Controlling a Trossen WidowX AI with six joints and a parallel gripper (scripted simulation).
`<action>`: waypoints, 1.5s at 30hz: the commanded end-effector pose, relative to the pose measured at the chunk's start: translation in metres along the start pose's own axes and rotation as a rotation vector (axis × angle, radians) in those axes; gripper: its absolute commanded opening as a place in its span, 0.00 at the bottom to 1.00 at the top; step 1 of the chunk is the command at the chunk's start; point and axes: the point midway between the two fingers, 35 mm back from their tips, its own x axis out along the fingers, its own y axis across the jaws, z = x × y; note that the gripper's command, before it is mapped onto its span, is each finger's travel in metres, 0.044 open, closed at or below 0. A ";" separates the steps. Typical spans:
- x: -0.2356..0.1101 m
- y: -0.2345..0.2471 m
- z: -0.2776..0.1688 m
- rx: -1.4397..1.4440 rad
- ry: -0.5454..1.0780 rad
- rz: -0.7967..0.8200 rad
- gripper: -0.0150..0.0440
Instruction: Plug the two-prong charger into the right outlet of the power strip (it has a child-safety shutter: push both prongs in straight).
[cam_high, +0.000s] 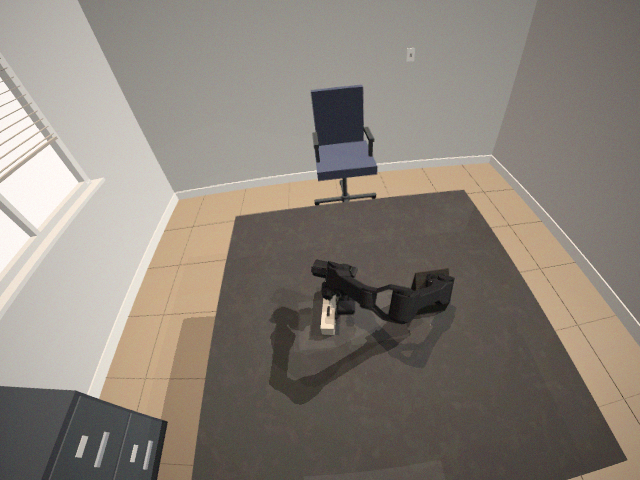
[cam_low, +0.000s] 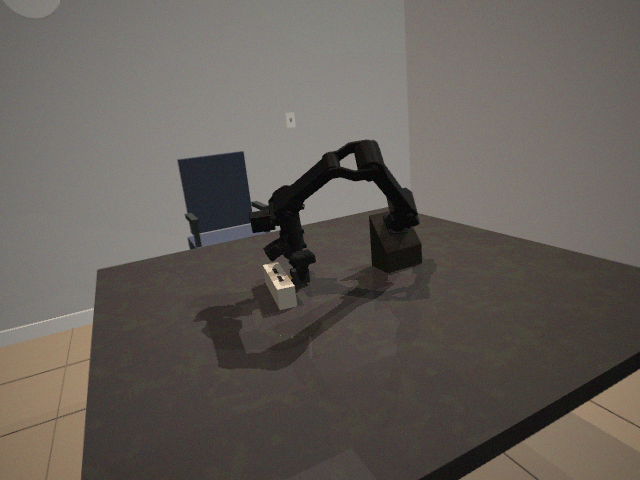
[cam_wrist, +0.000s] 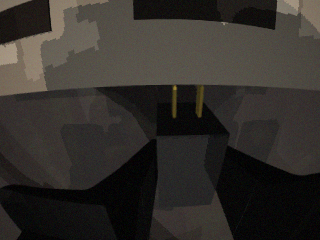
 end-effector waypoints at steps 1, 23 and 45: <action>0.000 0.000 0.002 0.005 0.001 0.004 0.25; 0.000 0.000 0.006 0.004 0.000 0.004 0.25; 0.000 0.000 0.014 0.004 0.000 0.004 0.25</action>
